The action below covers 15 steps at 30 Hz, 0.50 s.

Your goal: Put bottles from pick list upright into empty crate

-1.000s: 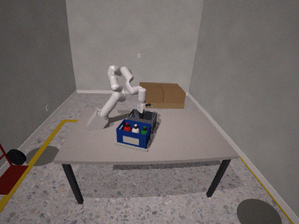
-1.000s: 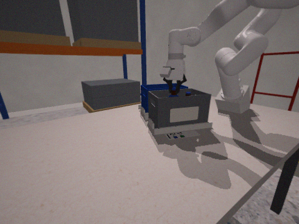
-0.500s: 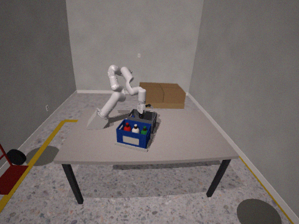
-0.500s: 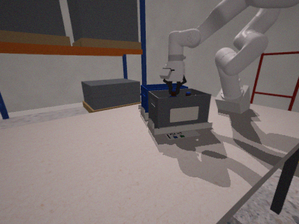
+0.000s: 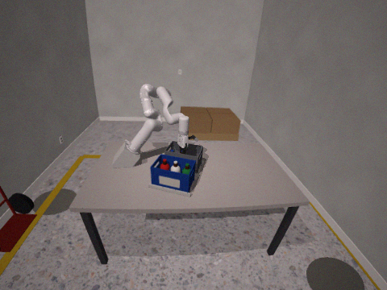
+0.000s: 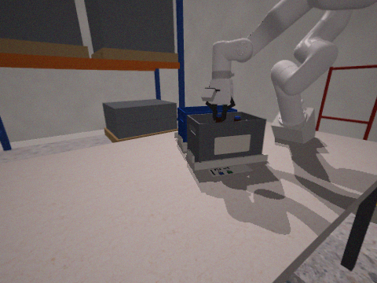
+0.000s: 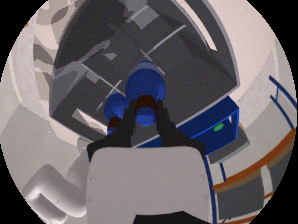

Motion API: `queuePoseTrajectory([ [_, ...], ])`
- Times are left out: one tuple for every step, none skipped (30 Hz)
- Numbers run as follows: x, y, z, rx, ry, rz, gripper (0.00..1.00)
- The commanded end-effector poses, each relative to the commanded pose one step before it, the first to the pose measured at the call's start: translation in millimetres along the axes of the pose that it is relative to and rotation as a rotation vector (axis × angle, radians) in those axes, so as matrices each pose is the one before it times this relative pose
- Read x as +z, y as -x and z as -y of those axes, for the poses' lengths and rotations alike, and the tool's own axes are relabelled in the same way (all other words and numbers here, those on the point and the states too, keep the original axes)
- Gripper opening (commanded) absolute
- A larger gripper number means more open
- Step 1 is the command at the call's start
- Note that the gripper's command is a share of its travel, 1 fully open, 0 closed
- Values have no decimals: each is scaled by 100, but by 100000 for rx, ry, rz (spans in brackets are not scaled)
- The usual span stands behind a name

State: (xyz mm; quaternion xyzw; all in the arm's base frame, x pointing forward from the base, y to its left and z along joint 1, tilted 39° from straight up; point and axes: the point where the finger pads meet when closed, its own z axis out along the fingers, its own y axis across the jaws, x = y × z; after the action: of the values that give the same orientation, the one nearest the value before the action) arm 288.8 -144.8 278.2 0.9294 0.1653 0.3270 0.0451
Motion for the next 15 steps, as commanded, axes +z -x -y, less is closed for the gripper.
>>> queuePoseTrajectory([
  [87, -98, -78, -113, 268, -168, 0],
  [50, 0, 0, 0, 0, 0, 0],
  [50, 0, 0, 0, 0, 0, 0],
  [50, 0, 0, 0, 0, 0, 0],
  [50, 0, 0, 0, 0, 0, 0],
  [50, 0, 0, 0, 0, 0, 0],
  [50, 0, 0, 0, 0, 0, 0],
  [50, 0, 0, 0, 0, 0, 0],
  [50, 0, 0, 0, 0, 0, 0],
  [50, 0, 0, 0, 0, 0, 0],
  [0, 0, 0, 0, 0, 0, 0],
  [0, 0, 0, 0, 0, 0, 0],
  [51, -1, 0, 0, 0, 0, 0],
  [50, 0, 0, 0, 0, 0, 0],
  [50, 0, 0, 0, 0, 0, 0],
])
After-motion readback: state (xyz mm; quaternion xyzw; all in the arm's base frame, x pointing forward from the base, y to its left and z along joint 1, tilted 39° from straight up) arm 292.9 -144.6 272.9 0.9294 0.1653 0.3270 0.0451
